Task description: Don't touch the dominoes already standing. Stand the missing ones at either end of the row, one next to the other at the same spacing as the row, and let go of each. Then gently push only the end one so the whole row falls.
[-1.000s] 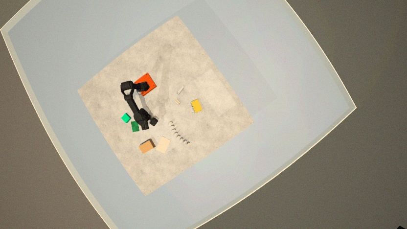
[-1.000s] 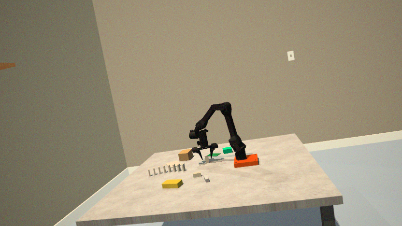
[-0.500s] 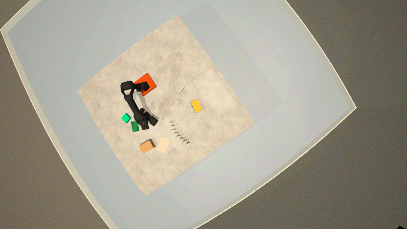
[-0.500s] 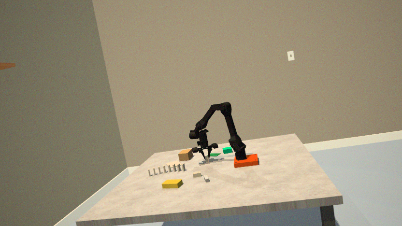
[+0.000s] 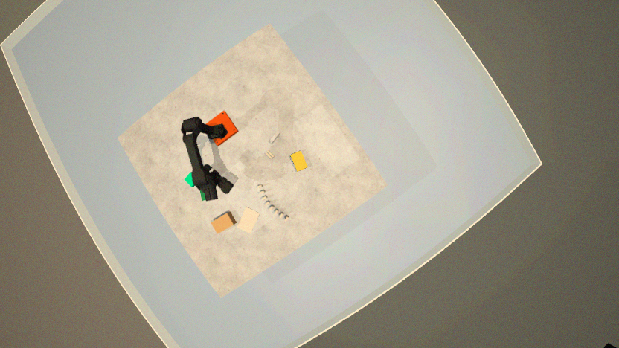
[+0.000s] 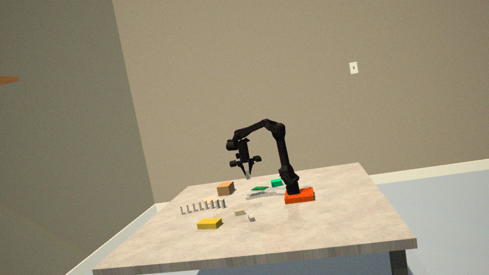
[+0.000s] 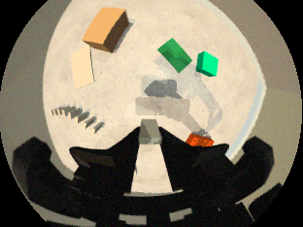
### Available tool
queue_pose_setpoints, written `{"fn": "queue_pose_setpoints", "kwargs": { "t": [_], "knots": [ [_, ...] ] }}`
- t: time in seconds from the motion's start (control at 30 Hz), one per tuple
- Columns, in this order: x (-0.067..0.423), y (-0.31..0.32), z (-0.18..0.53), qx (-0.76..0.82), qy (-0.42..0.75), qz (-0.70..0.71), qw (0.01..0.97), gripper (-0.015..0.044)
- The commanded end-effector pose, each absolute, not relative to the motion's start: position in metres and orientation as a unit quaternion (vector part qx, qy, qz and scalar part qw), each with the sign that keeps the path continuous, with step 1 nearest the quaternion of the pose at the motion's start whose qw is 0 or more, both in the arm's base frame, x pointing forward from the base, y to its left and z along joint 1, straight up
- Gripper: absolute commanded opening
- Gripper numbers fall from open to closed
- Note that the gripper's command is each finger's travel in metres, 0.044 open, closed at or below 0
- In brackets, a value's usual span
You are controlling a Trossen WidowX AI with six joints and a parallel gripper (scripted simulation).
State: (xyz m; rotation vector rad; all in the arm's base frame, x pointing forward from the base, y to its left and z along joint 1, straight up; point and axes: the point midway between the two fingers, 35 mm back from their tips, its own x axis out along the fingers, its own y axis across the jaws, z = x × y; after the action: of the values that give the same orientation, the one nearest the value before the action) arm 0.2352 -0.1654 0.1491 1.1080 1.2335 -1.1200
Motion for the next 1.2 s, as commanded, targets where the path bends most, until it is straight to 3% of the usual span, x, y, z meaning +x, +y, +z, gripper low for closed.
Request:
{"fn": "queue_pose_setpoints", "kwargs": {
  "t": [0.0,0.17,0.5,1.17],
  "knots": [
    [0.232,-0.161,0.168,0.471,0.52,-0.471,0.534,0.0107],
    [0.242,-0.157,0.169,0.453,0.536,-0.453,0.55,0.0107],
    [0.364,-0.061,0.172,0.165,0.679,-0.163,0.696,0.0107],
    [0.375,-0.054,0.143,0.147,0.683,-0.144,0.7,0.0107]
  ]
}}
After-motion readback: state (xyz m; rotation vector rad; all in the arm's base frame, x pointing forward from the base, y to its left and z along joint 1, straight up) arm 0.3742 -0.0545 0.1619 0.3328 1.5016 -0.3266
